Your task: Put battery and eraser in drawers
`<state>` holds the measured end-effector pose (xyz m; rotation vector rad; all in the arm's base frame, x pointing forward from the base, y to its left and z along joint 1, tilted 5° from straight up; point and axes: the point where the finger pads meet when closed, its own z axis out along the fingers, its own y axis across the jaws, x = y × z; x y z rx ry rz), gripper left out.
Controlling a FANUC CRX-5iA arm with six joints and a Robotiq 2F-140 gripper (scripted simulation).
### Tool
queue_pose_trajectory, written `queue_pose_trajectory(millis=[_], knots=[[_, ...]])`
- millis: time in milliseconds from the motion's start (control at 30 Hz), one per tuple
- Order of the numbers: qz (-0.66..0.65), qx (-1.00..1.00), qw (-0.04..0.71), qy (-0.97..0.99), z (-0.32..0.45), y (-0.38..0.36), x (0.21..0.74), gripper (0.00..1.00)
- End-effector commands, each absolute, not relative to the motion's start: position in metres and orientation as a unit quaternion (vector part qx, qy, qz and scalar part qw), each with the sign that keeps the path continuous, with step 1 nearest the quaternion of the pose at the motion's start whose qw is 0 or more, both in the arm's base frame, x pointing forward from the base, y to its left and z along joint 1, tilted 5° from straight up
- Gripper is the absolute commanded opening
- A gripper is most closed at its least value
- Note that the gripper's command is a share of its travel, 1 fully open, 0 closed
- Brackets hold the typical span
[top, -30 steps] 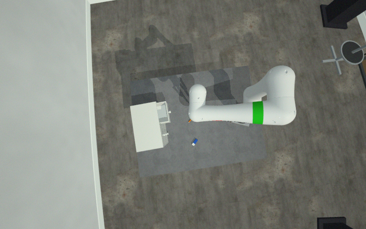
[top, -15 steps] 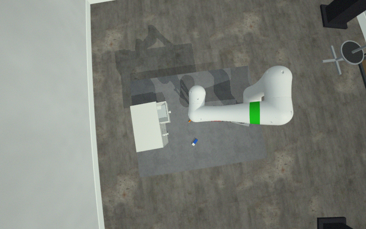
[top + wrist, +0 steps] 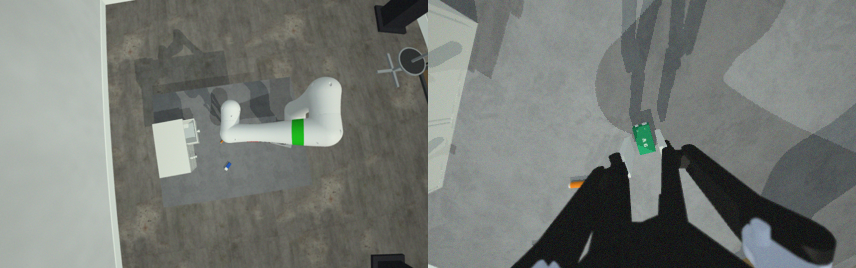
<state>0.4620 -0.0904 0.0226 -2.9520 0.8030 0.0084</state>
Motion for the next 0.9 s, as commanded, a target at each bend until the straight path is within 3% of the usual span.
queue_pose_trajectory(millis=[0, 867], knots=[[0.003, -0.964, 0.041, 0.262, 0.023, -0.091, 0.462, 0.26], [0.003, -0.964, 0.041, 0.262, -0.002, -0.089, 0.463, 0.26]])
